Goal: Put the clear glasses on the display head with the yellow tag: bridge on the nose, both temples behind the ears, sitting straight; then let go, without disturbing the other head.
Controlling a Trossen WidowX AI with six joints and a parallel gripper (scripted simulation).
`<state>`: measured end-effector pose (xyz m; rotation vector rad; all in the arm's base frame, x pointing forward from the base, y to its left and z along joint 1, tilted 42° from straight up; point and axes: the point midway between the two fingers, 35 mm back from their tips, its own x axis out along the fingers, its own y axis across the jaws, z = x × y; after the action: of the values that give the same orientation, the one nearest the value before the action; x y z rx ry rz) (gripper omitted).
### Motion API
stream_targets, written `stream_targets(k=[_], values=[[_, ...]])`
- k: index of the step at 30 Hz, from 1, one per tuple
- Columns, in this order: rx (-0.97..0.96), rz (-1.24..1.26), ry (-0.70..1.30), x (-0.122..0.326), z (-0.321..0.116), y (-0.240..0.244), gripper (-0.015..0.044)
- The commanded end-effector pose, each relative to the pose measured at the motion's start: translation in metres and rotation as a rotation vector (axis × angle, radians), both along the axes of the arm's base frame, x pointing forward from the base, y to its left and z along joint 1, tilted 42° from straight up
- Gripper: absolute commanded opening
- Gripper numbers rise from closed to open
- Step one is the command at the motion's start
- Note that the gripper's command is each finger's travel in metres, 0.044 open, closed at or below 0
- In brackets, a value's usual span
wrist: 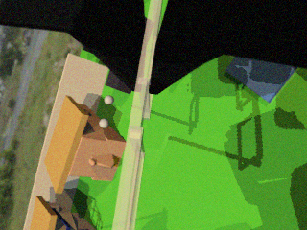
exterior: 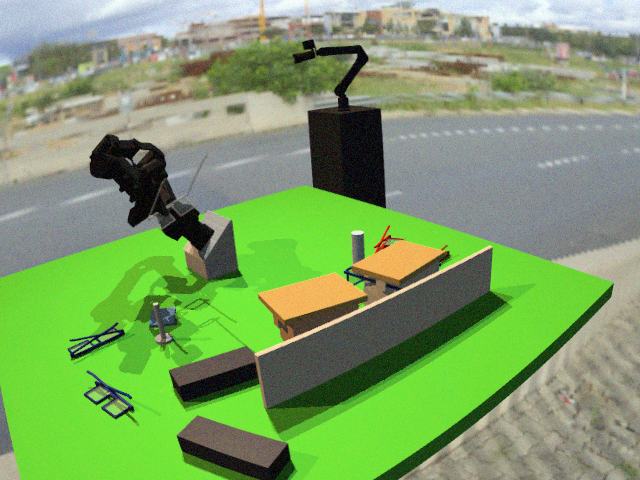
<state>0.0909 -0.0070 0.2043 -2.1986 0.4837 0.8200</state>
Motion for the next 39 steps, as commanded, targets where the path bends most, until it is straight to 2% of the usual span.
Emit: stream_targets(k=[1, 20, 39], values=[[0.051, -0.042, 0.051, 0.007, 0.001, -0.004, 0.0000], [0.198, -0.246, 0.288, 0.043, -0.012, -0.011, 0.0000], [0.200, -0.476, 0.470, 0.083, -0.035, -0.004, 0.0000]])
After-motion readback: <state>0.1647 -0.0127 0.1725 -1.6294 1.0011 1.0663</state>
